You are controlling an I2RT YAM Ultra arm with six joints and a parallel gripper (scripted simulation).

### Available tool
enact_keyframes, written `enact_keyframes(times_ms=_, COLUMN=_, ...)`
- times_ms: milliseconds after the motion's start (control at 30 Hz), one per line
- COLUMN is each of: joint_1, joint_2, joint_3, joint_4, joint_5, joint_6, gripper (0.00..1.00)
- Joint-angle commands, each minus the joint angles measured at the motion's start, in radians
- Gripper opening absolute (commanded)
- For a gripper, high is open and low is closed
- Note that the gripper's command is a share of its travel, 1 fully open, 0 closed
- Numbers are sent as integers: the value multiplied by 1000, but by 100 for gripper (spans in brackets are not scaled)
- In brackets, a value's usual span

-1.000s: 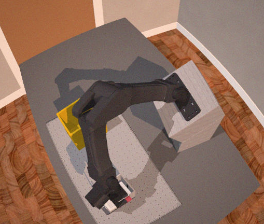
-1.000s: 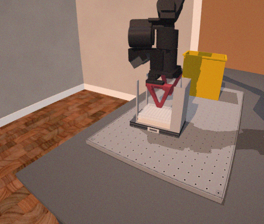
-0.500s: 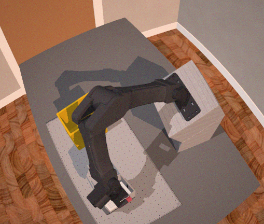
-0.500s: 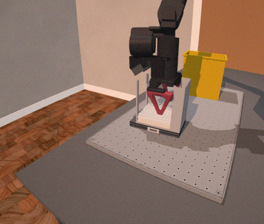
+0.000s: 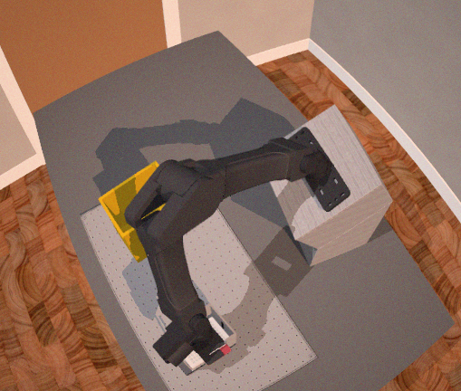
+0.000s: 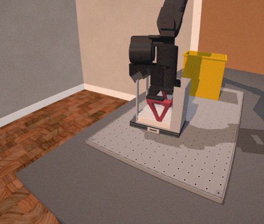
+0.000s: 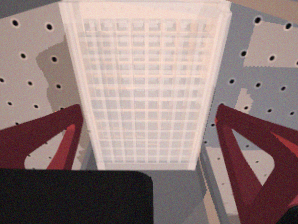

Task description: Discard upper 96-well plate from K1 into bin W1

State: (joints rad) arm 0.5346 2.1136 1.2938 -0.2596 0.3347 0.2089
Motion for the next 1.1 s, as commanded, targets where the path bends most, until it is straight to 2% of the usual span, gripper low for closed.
enact_keyframes(times_ms=0, joint_1=-8, joint_2=26, joint_3=39, joint_4=29, joint_5=-7, joint_6=-11, gripper=100)
enact_keyframes(times_ms=1067, joint_1=4, joint_2=25, joint_3=43, joint_4=27, joint_5=-7, joint_6=-7, gripper=100)
